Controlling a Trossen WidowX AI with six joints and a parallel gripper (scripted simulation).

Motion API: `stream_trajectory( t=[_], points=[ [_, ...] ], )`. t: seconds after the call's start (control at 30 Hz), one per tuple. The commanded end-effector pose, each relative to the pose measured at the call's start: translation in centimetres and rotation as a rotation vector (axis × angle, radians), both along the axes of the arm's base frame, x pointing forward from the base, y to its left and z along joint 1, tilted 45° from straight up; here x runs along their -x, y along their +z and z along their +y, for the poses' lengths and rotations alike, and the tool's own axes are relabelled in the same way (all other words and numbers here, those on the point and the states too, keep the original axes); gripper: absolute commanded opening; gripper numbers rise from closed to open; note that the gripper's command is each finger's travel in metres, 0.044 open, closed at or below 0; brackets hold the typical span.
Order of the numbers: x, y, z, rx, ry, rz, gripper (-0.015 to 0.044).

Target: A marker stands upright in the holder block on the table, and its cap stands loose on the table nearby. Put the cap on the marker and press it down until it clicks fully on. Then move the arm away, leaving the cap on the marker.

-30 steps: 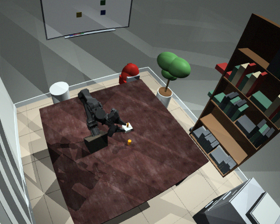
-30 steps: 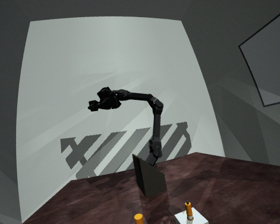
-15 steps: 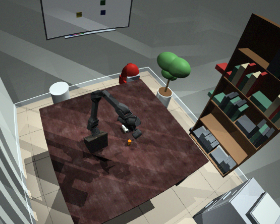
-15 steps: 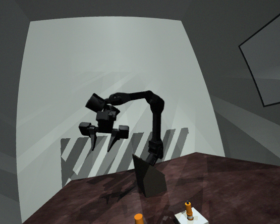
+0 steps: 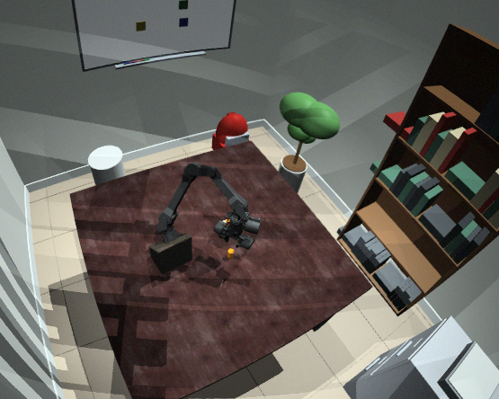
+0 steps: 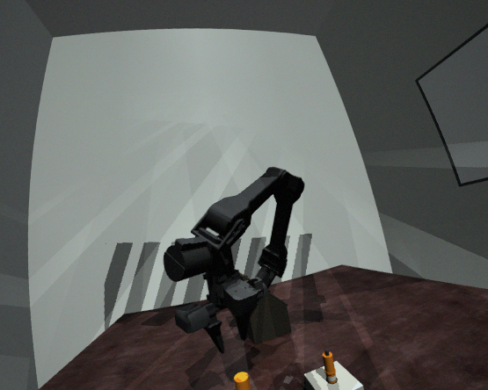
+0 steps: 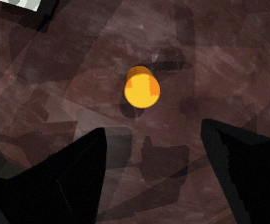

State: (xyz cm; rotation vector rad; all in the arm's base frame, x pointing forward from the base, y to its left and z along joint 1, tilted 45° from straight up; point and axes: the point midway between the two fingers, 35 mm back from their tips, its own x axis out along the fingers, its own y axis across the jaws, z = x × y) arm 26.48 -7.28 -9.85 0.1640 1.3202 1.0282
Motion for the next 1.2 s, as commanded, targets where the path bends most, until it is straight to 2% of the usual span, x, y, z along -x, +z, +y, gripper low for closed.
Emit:
stream_trajectory(
  t=[0.0,1.17],
  points=[
    [0.2,-1.5,1.6,-0.002,0.009,0.0,0.0243],
    [0.7,-5.9,6.3,-0.004,0.008,-0.001,0.0243]
  ],
)
